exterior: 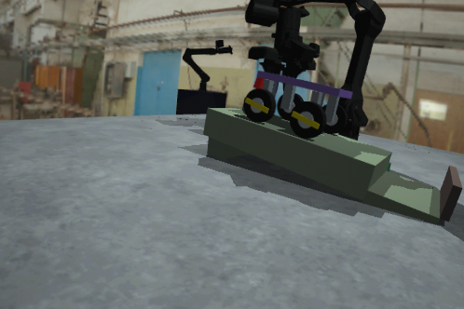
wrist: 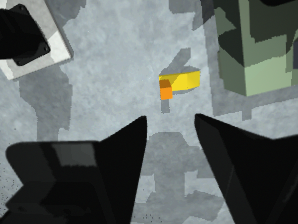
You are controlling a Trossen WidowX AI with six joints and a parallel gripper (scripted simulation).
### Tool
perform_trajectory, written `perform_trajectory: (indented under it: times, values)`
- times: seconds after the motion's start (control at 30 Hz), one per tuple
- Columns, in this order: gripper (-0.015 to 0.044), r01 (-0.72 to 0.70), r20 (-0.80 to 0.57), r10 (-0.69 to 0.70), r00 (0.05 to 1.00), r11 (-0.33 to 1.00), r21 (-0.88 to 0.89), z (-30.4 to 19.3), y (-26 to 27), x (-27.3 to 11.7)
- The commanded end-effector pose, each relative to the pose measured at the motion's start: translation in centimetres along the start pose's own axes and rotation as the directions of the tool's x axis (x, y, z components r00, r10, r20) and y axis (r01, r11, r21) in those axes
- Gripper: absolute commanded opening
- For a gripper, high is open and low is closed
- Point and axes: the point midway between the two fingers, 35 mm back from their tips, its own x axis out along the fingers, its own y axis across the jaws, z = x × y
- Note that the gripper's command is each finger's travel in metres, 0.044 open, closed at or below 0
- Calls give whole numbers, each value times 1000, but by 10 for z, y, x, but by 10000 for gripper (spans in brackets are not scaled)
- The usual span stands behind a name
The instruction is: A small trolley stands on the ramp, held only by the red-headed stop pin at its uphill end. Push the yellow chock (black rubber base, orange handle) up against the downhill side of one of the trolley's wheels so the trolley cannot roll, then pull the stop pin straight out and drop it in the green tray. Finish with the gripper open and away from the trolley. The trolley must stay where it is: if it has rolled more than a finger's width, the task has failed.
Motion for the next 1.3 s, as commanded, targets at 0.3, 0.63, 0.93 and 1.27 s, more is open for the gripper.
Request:
perform_trajectory:
  times: [0.3, 0.63, 0.93, 1.27]
  values:
    - [190, -5, 14, 6, 1000, 999, -50, 3, -2, 18]
    - [190, -5, 14, 6, 1000, 999, -50, 5, -1, 44]
    - [190, -5, 14, 6, 1000, 999, -50, 4, -1, 53]
    - [190, -5, 14, 6, 1000, 999, -50, 5, -1, 69]
